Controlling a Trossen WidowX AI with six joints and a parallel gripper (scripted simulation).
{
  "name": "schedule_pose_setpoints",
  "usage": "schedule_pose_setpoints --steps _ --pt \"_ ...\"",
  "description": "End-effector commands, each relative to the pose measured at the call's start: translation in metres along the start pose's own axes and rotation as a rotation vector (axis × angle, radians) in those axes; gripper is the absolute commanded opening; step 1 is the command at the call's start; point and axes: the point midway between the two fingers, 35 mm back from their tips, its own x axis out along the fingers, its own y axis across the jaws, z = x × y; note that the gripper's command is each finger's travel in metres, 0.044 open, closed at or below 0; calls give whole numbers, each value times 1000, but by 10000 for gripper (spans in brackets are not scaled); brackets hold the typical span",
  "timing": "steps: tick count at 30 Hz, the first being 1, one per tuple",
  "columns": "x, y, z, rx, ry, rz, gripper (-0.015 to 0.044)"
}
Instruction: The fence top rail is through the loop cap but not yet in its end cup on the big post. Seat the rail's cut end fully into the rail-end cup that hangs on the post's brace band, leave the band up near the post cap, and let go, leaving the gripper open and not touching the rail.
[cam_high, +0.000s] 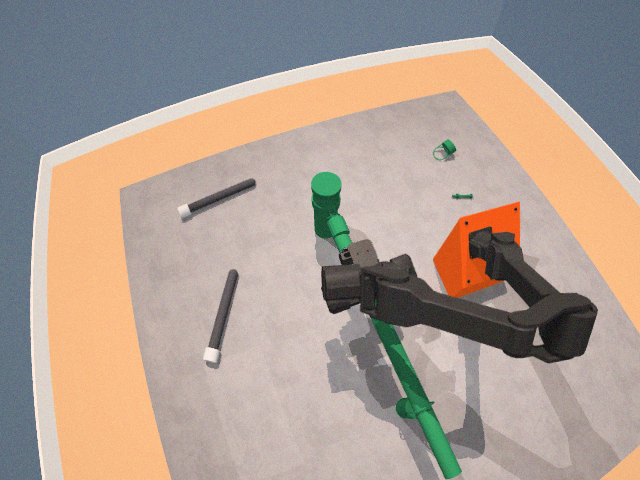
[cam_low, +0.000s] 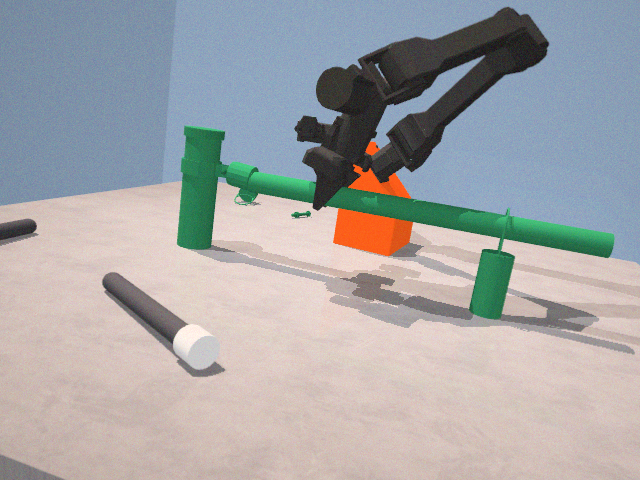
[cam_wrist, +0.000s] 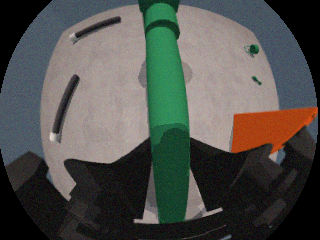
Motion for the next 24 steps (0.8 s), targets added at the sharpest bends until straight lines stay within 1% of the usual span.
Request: schedule_pose_setpoints --steps 1,24 --pt "-2 0 6 1 -16 5 0" --pt "0 0 0 0 0 0 0"
